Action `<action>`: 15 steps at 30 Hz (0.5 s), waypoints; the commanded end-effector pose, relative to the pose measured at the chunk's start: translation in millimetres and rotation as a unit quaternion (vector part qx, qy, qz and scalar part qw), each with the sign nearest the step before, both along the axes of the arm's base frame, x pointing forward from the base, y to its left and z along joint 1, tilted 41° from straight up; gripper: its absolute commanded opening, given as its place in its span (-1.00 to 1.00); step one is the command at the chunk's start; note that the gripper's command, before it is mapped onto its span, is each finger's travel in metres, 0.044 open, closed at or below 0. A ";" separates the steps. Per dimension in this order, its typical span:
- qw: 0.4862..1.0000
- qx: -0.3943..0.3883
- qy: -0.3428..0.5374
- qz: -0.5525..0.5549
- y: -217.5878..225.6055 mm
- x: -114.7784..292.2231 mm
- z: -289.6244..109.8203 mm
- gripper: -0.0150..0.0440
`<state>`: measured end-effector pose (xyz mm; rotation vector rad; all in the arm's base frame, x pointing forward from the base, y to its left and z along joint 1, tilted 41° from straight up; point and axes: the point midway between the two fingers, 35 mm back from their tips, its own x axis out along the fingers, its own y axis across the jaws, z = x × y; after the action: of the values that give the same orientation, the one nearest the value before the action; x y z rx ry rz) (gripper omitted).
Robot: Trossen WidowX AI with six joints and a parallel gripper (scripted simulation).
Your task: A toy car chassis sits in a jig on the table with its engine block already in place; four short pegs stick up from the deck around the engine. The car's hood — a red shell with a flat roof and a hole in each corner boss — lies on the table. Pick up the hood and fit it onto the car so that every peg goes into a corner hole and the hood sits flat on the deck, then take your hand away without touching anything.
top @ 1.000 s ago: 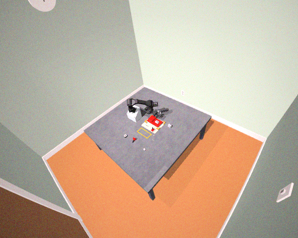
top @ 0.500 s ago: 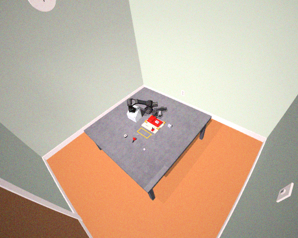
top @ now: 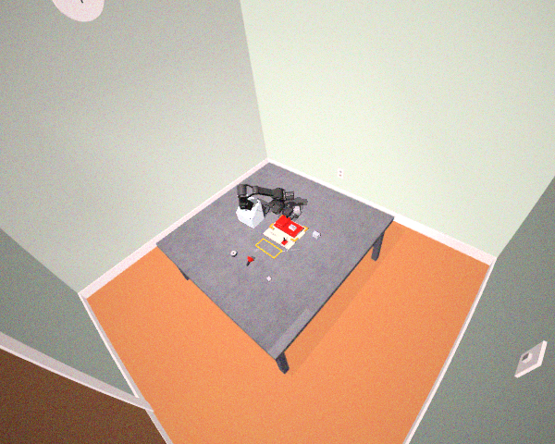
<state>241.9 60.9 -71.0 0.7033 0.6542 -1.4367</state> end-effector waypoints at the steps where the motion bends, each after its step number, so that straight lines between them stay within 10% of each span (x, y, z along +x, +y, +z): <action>1: 1.000 -0.002 0.000 0.001 -3.2 0.9 -2.2 1.00; 15: 1.000 -0.003 0.000 0.001 -8.9 1.7 -9.1 1.00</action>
<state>242.8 54.8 -78.5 0.7033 0.6540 -1.4365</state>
